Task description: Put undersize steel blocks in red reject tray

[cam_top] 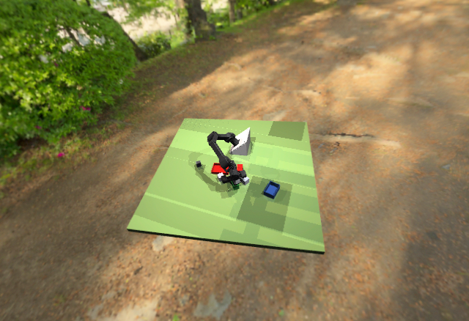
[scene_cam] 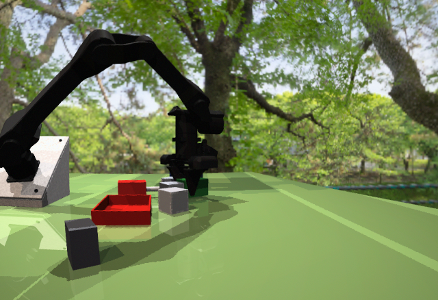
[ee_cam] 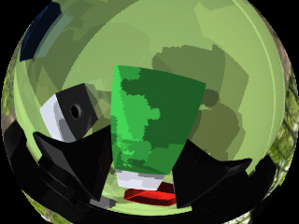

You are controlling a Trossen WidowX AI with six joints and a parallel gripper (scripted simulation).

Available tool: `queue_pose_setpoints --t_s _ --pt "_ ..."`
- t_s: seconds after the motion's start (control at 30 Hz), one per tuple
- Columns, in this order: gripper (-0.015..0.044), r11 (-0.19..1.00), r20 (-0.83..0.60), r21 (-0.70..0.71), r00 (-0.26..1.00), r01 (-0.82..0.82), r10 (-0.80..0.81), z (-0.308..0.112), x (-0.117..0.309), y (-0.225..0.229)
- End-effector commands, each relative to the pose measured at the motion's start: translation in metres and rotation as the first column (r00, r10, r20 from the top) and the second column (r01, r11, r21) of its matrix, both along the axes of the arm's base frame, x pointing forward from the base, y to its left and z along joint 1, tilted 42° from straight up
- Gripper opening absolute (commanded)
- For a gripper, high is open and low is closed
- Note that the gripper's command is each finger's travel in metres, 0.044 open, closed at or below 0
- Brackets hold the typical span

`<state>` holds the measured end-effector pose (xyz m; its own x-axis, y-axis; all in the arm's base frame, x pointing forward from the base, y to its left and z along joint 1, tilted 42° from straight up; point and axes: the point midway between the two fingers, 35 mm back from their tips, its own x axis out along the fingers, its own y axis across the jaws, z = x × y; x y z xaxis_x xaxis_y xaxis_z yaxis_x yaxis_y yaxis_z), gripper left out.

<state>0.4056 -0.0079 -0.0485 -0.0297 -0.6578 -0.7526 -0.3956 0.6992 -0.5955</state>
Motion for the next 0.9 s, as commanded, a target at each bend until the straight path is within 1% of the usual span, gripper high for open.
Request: queue_pose_setpoints --t_s 0.0,0.87 --pt "0.0000 1.000 -0.001 -0.001 1.000 0.000 0.000 0.000 0.001 0.000" --pt "0.0000 1.000 -0.001 -0.005 1.000 -0.007 0.007 -0.002 0.015 0.004"
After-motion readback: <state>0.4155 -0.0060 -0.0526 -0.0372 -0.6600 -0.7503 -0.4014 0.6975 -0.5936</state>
